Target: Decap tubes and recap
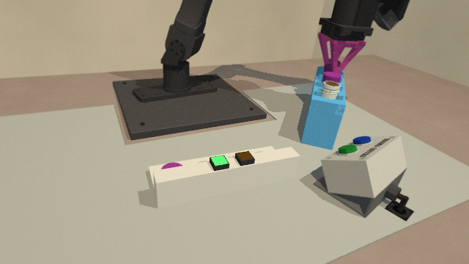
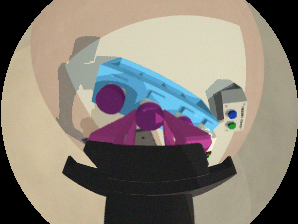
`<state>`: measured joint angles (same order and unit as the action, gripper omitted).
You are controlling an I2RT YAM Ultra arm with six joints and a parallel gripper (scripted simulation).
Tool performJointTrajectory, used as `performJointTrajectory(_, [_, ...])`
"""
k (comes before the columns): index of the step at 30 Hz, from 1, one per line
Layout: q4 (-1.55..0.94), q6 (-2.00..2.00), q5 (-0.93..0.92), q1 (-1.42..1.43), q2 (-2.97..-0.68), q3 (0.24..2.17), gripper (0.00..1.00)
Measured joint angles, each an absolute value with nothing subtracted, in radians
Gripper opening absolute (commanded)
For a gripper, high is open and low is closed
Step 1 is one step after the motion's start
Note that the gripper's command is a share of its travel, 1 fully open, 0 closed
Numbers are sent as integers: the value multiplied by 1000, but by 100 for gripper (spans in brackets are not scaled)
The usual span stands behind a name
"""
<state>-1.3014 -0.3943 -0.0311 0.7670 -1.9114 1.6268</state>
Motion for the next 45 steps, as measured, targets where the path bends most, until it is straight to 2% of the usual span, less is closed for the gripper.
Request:
performJointTrajectory(31, [-1298,346,-30,767,-1911,1624,0])
performJointTrajectory(32, [-1298,355,-30,767,-1911,1624,49])
performJointTrajectory(45, [-1296,390,-31,767,-1911,1622,49])
